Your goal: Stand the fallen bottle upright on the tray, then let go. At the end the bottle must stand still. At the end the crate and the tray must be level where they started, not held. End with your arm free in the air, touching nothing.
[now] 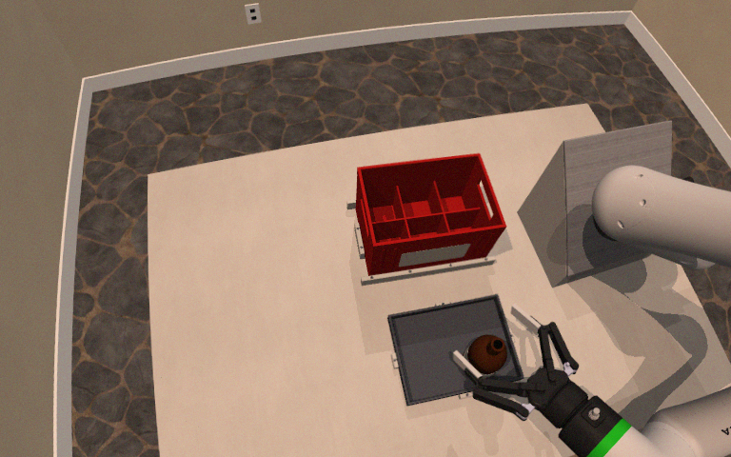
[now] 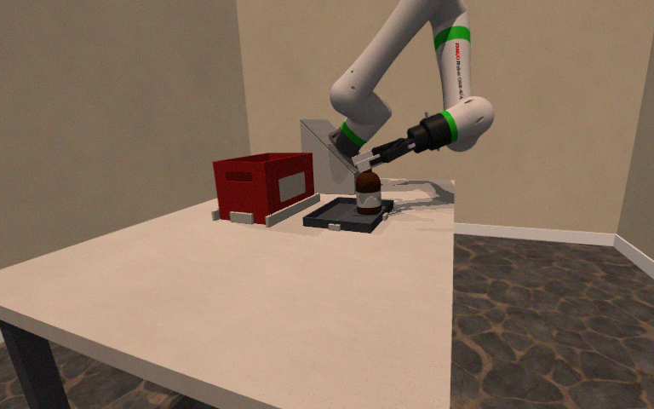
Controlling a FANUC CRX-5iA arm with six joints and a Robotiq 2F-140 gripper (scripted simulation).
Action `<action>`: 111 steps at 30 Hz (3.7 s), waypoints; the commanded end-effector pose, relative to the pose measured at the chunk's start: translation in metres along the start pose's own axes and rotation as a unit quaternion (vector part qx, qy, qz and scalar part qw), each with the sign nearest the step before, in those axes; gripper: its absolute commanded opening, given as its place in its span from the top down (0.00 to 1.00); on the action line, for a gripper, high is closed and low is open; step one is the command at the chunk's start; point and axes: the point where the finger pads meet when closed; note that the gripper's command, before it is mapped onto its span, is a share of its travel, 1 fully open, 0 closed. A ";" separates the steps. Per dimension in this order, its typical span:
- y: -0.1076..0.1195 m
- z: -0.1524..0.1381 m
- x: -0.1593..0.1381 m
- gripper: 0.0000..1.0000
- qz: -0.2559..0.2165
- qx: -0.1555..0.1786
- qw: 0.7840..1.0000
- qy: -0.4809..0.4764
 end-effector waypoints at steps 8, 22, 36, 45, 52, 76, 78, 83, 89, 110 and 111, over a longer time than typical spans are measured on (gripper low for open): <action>0.002 0.001 -0.006 0.00 0.000 0.000 1.000 0.000; 0.010 0.002 -0.028 0.00 0.000 0.000 1.000 0.000; 0.021 0.005 -0.057 0.00 0.000 0.000 1.000 0.000; 0.026 0.006 -0.072 0.00 0.000 0.000 1.000 0.000; 0.030 0.007 -0.083 0.00 0.000 0.000 1.000 0.000; 0.033 0.008 -0.092 1.00 0.000 0.000 1.000 0.000; 0.033 0.008 -0.092 1.00 0.000 0.000 1.000 0.000; 0.033 0.008 -0.092 1.00 0.000 0.000 1.000 0.000; 0.033 0.008 -0.092 1.00 0.000 0.000 1.000 0.000; 0.033 0.008 -0.092 1.00 0.000 0.000 1.000 0.000; 0.033 0.008 -0.092 1.00 0.000 0.000 1.000 0.000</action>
Point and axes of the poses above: the point where the finger pads meet when closed, its own y axis back along the fingers, its own z axis across the jaws, x = y × z, and after that the axes turned 5 degrees about -y, right-handed
